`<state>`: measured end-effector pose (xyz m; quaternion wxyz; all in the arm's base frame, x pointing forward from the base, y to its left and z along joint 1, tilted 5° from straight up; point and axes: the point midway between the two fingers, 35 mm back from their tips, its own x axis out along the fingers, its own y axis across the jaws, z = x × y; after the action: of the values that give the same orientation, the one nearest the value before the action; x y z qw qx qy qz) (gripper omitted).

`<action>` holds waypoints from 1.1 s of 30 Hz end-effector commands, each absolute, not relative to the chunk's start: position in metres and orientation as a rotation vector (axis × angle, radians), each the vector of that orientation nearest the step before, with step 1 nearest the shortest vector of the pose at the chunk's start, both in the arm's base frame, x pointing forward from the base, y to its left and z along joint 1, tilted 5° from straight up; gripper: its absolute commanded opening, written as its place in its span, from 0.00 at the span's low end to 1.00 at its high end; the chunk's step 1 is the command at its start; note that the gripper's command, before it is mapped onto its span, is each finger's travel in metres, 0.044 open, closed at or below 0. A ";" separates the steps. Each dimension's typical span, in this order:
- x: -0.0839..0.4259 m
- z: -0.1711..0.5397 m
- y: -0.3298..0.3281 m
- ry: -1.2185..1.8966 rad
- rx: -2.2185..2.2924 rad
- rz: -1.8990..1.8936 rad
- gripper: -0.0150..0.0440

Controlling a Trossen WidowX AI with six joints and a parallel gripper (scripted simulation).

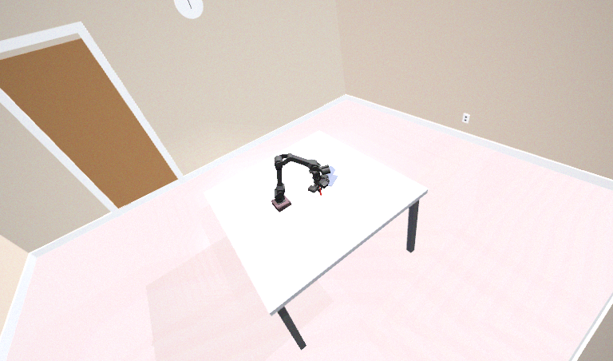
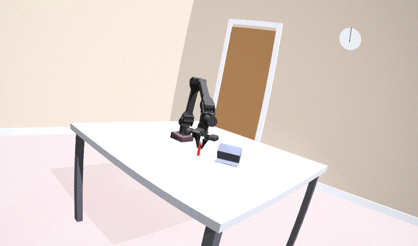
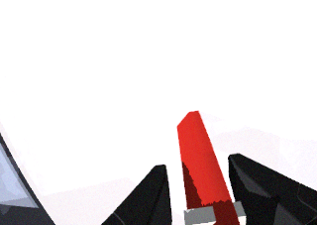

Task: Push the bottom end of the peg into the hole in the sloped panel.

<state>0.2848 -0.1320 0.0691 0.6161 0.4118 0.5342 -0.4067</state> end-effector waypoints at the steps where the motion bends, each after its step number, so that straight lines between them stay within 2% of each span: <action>1: 0.285 0.070 -0.132 1.229 0.949 -0.936 0.28; 16: 0.285 0.074 -0.132 1.229 0.949 -0.936 0.25; 33: 0.281 0.140 -0.127 1.231 0.943 -0.937 0.25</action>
<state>0.2820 -0.1281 0.1222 0.6139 0.4095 0.5397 -0.4052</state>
